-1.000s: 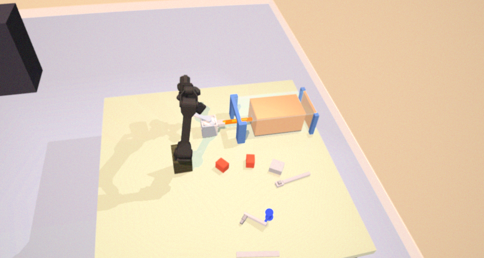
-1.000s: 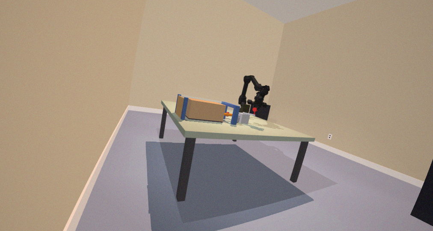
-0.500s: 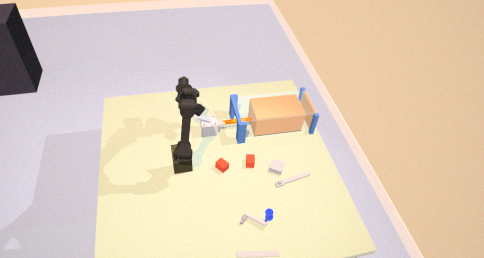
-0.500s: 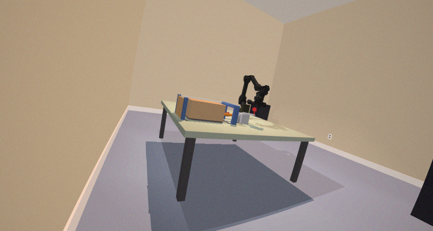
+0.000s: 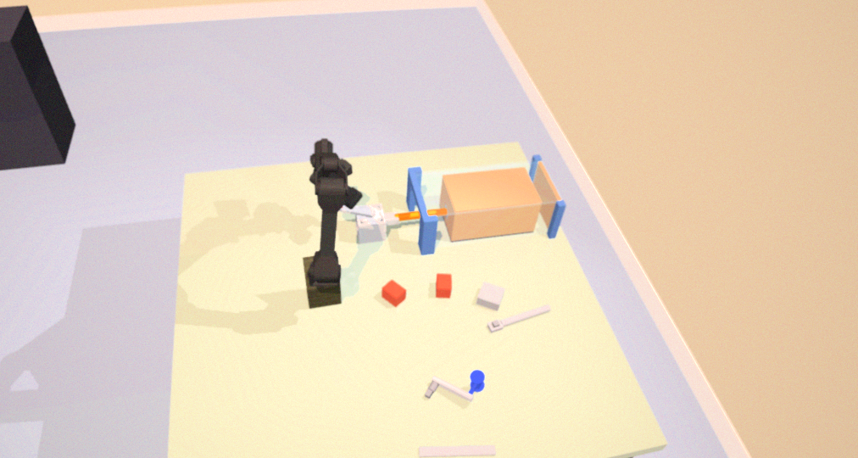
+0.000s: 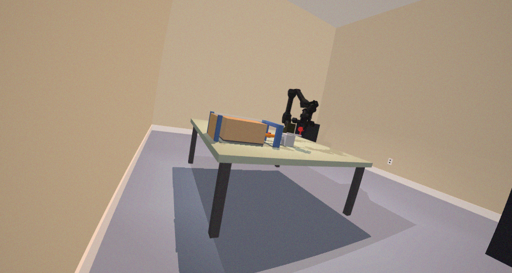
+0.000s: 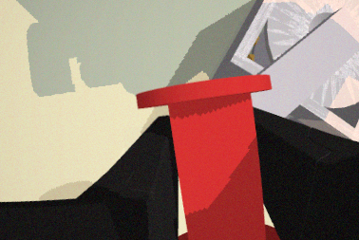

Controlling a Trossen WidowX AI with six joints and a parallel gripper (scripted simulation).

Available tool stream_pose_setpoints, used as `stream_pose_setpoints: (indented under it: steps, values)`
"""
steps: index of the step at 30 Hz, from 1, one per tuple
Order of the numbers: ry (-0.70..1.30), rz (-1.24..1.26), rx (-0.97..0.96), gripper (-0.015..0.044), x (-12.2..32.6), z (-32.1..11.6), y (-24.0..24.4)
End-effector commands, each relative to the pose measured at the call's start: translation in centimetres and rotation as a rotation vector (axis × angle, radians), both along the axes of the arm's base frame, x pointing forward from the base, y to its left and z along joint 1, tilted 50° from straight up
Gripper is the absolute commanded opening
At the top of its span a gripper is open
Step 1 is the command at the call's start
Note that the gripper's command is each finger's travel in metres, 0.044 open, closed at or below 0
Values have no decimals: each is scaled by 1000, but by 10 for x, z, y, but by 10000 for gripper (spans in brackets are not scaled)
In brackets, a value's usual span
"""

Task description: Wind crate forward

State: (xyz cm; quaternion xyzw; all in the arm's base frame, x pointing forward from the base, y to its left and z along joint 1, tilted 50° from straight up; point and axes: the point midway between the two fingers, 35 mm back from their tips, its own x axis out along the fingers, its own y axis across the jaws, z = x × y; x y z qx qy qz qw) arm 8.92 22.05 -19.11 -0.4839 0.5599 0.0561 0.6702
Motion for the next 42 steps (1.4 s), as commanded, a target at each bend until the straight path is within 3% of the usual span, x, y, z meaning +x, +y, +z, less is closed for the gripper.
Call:
stream_pose_setpoints:
  steps: [1, 42]
  values:
    - [10, -1, -31, 0, -6, 7, -13]
    - [10, -1, -36, 0, -2, 47, -50]
